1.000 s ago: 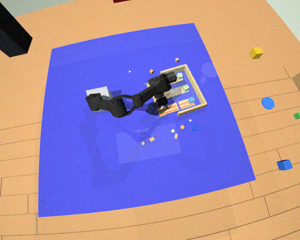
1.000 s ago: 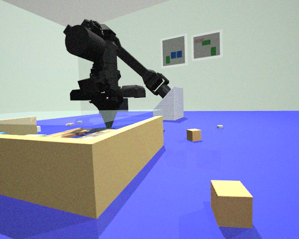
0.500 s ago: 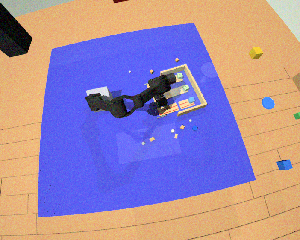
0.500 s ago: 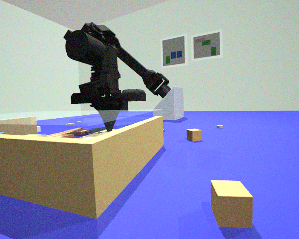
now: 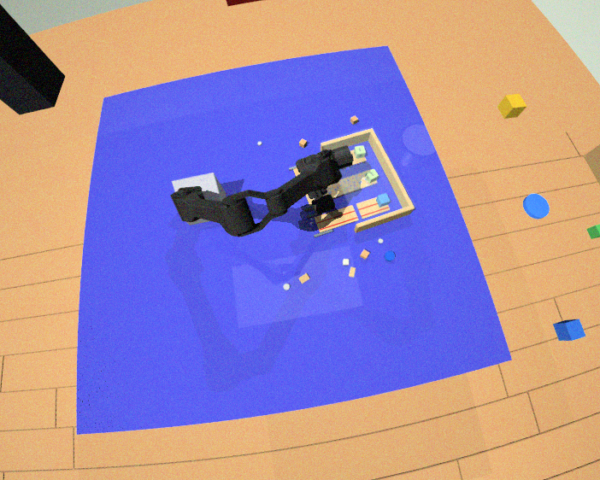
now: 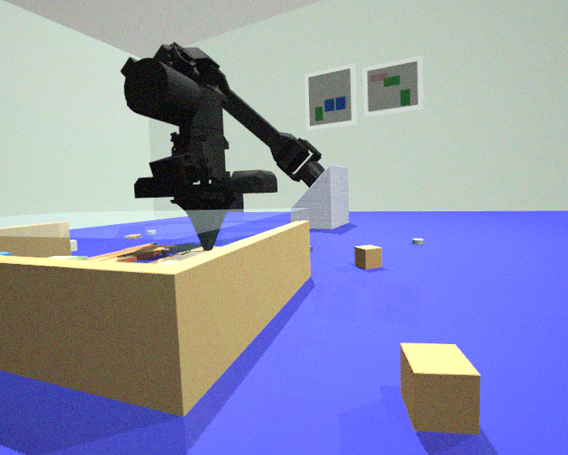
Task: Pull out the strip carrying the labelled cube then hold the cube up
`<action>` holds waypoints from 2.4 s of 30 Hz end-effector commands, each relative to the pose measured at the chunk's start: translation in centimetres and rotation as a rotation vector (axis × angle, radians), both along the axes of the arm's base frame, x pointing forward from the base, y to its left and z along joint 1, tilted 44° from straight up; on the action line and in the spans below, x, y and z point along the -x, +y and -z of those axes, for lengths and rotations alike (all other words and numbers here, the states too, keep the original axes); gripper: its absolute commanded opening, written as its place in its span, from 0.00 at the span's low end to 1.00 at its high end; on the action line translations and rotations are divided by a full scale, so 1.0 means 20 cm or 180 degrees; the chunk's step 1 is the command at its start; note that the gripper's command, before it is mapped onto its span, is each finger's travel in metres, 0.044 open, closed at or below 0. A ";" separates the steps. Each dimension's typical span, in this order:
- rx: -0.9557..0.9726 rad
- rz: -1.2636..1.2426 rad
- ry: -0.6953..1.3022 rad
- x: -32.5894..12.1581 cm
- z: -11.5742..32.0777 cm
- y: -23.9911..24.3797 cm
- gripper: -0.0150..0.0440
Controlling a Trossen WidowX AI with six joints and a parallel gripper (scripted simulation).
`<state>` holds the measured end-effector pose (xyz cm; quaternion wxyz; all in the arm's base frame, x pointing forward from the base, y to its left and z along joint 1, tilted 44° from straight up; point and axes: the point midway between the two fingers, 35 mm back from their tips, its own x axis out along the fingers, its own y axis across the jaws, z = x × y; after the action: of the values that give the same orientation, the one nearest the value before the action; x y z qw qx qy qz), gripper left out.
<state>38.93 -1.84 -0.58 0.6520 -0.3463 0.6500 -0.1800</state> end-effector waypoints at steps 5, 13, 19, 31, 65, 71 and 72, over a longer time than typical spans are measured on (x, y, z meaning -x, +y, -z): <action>0.0021 -0.0013 0.0007 0.00 0.00 -0.01 0.25; 0.0021 -0.0013 0.0007 0.00 0.01 -0.01 0.25; 0.0021 -0.0013 0.0007 -0.01 0.01 -0.01 0.25; 0.0021 -0.0013 0.0007 -0.01 0.01 -0.02 0.25; 0.0022 -0.0013 0.0009 0.03 0.01 -0.04 0.25; 0.0022 -0.0013 0.0010 0.08 0.01 -0.05 0.25; 0.0022 -0.0013 0.0011 0.08 0.01 -0.05 0.25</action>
<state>38.19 -2.22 -0.59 0.6580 -0.3484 0.6432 -0.1788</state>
